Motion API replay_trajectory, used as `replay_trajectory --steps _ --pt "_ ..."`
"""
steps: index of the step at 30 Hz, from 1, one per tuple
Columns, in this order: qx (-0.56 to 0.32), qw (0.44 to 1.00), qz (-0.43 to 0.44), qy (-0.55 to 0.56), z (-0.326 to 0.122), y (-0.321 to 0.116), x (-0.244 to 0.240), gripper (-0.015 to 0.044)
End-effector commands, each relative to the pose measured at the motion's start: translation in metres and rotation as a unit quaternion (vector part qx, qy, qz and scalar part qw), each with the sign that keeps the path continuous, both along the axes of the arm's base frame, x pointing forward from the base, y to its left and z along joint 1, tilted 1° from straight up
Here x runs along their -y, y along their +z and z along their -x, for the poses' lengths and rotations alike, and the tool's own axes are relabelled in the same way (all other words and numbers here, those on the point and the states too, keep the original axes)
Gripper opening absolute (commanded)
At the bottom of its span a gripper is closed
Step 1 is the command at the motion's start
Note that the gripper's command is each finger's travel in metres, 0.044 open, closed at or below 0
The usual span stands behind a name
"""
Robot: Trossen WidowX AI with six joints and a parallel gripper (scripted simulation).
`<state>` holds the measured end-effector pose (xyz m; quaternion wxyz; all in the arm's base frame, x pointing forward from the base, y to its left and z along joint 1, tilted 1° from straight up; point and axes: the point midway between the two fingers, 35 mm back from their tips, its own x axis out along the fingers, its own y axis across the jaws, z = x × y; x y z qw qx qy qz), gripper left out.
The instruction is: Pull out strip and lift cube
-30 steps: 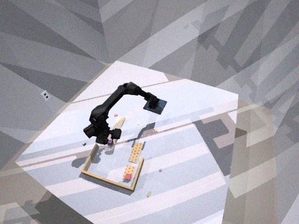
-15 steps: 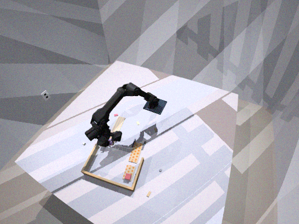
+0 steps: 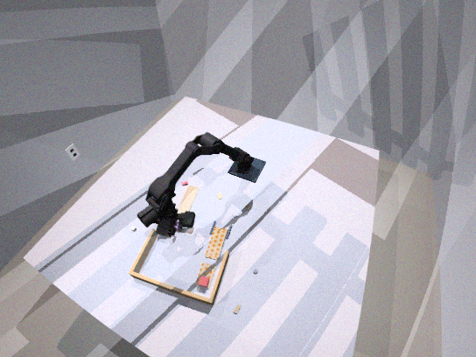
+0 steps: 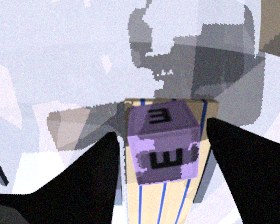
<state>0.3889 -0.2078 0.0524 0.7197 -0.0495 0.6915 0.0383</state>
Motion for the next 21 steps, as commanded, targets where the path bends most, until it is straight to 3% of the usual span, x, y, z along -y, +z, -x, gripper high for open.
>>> replay_trajectory --steps 1,5,13,17,21 --pt "-0.001 1.000 -0.002 -0.003 0.001 -0.003 -0.001 0.0250" --pt "0.000 1.000 0.000 0.000 0.000 0.000 0.000 0.0145" --pt "0.000 1.000 0.000 0.000 0.000 0.000 0.000 0.0092" --pt "0.000 1.000 0.000 0.000 0.002 0.002 -0.001 0.0000" --pt "-0.001 1.000 -0.001 -0.001 0.014 0.012 -0.008 0.0000"
